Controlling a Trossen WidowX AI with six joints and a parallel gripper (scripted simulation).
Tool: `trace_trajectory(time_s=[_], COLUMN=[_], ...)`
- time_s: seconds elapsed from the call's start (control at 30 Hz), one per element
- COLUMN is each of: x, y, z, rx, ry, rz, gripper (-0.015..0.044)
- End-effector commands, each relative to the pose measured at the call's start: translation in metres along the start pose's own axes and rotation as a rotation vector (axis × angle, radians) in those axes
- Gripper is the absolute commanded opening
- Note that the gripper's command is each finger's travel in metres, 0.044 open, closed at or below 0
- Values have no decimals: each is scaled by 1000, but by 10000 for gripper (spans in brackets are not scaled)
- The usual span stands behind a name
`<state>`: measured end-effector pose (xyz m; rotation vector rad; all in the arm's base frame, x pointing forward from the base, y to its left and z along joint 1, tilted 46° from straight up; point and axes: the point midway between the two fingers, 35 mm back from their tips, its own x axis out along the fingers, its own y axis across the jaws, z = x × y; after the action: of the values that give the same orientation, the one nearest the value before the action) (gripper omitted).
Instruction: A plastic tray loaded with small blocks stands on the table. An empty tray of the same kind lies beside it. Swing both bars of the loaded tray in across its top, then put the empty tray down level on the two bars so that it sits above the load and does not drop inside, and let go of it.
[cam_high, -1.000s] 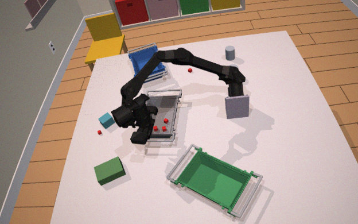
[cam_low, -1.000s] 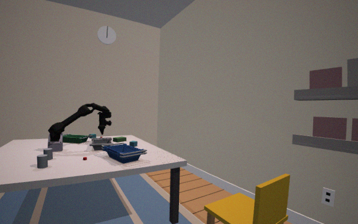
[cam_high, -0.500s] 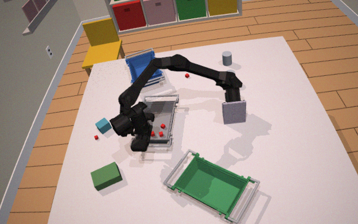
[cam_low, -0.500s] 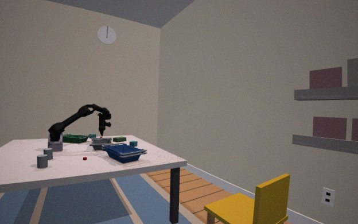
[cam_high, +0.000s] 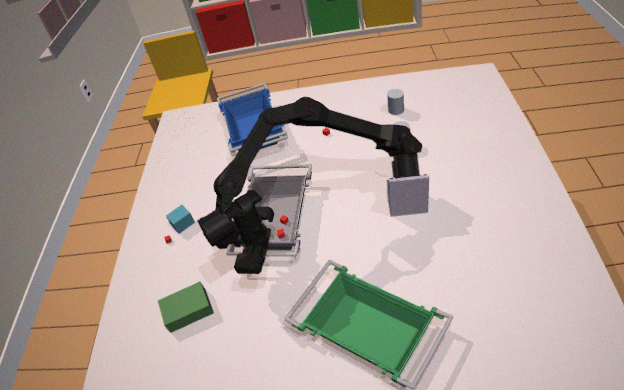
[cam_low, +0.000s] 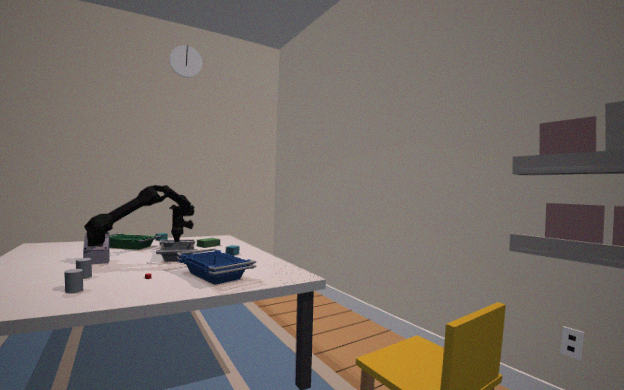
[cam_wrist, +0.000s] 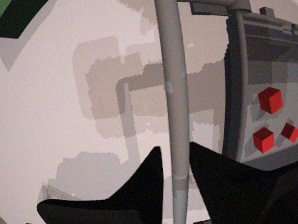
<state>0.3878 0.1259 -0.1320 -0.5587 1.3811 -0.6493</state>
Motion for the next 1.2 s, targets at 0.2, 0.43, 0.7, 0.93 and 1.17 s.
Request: trace_trajectory(time_s=[0.2, 0.43, 0.7, 0.93, 1.17], x=[-26, -32, -20, -16, -52], y=[-18, -40, -65, -74, -68], z=[0, 0, 0, 1, 2], rx=[-6, -7, -8, -8, -8], ry=[-2, -1, -1, -1, -1], rz=[-4, -5, -7, -8, -6], gripper=[89, 89, 89, 89, 89])
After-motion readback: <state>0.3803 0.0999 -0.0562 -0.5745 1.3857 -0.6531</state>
